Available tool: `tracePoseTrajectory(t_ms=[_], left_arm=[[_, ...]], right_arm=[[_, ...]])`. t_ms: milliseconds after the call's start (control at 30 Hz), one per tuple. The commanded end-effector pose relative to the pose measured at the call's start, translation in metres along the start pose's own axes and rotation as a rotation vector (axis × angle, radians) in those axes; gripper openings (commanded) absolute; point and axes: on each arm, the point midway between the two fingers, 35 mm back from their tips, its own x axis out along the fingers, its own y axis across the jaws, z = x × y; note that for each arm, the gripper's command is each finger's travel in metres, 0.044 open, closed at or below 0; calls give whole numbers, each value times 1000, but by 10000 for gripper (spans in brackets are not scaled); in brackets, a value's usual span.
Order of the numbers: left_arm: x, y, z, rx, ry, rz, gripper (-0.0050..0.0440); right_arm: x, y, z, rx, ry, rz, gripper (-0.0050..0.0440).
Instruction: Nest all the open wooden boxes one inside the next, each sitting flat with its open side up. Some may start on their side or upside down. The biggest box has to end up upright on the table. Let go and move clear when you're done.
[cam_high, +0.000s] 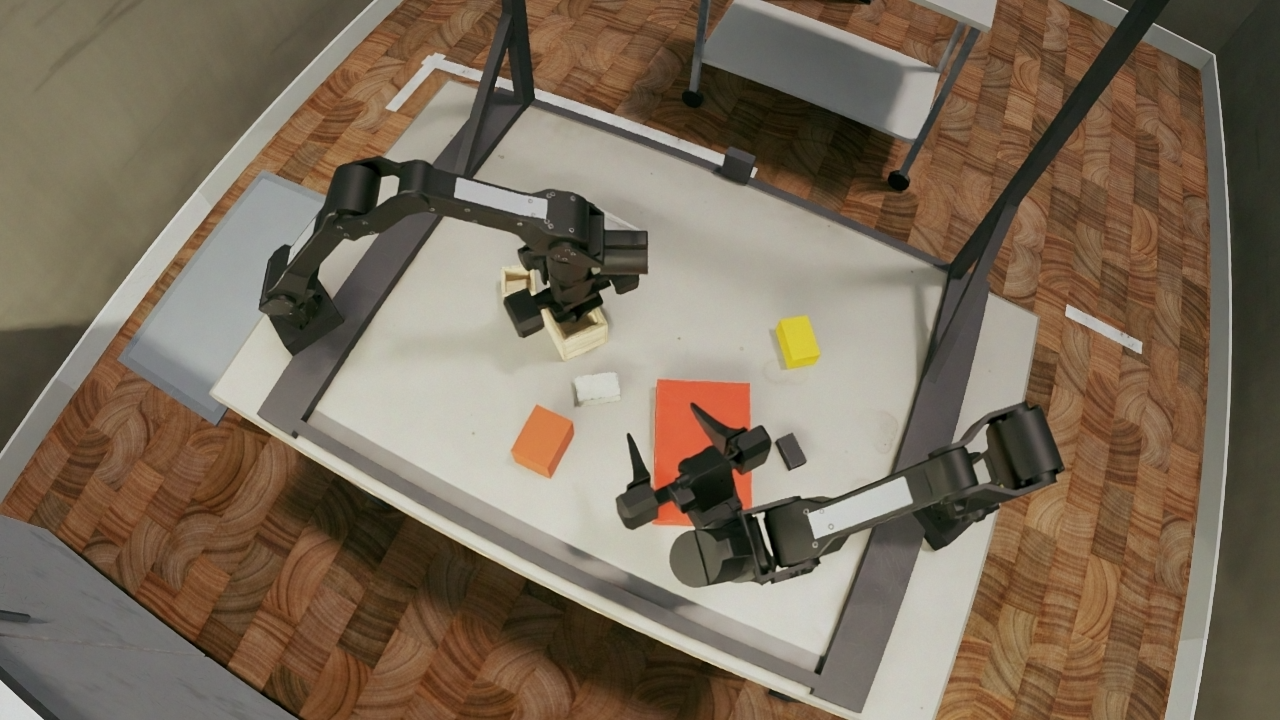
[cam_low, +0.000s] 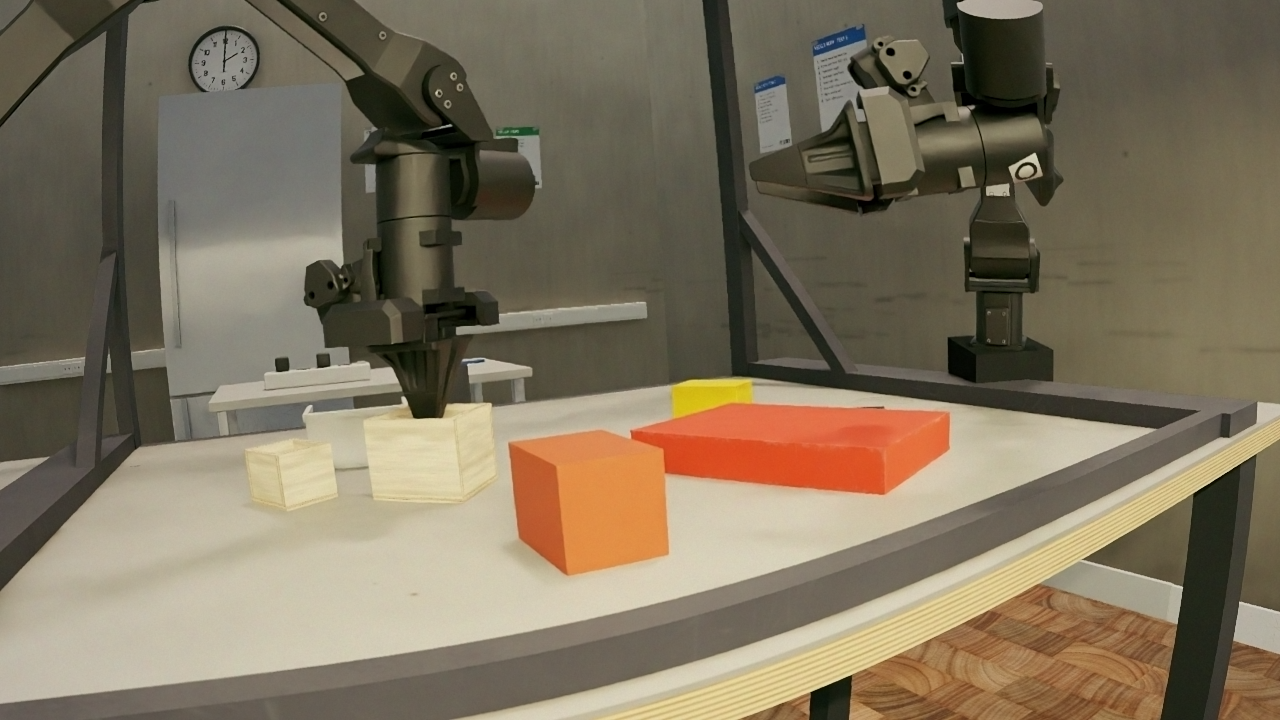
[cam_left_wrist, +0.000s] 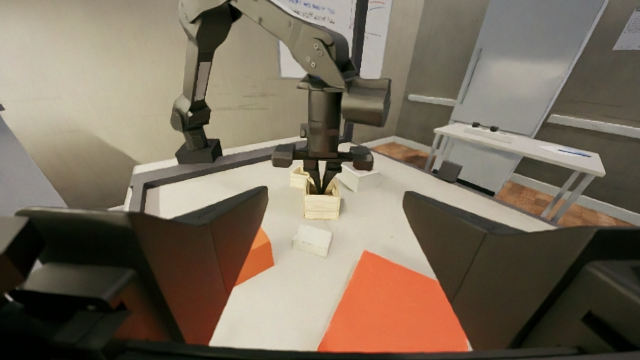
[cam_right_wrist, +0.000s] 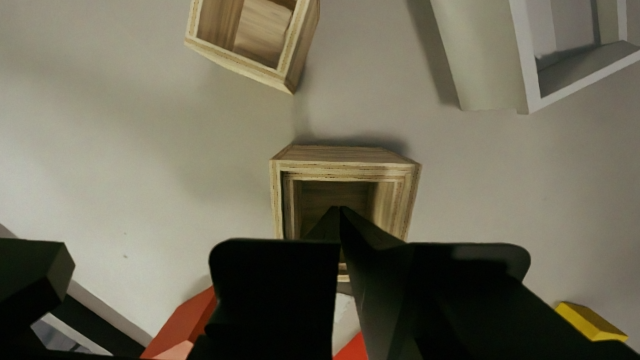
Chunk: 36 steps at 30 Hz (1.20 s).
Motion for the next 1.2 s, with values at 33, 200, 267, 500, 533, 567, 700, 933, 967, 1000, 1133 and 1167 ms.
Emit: tracePoseTrajectory(t_ms=[33, 200, 267, 500, 533, 567, 700, 933, 967, 1000, 1133, 1167], left_arm=[[-1, 1, 7, 17, -7, 2, 400], [-1, 1, 7, 17, -7, 2, 400], [-1, 1, 7, 17, -7, 2, 400], [-1, 1, 7, 17, -7, 2, 400], [-1, 1, 7, 17, -7, 2, 400], [-1, 1, 7, 17, -7, 2, 400], [-1, 1, 7, 17, -7, 2, 400], [-1, 1, 7, 17, -7, 2, 400], [-1, 1, 7, 17, -7, 2, 400], [-1, 1, 7, 17, -7, 2, 400], [-1, 1, 7, 17, -7, 2, 400], [-1, 1, 7, 17, -7, 2, 400]], right_arm=[[-11, -4, -3, 15, 14, -27, 0], [-29, -7, -5, 292, 17, -51, 0], [-32, -7, -4, 339, 16, -51, -1], [-41, -7, -5, 683, 10, -49, -3], [-43, -7, -5, 731, 9, -51, -4], [-44, -7, -5, 778, 7, -50, -4], [-46, -7, -4, 967, 3, -41, -20], [-58, -7, -5, 1265, -5, -49, -50], [-61, -7, -5, 1312, -6, -51, -50], [-62, -7, -5, 1359, -8, -52, -50], [-65, -7, -4, 1550, -10, -42, -50], [-66, -6, -4, 1598, -11, -42, -50]])
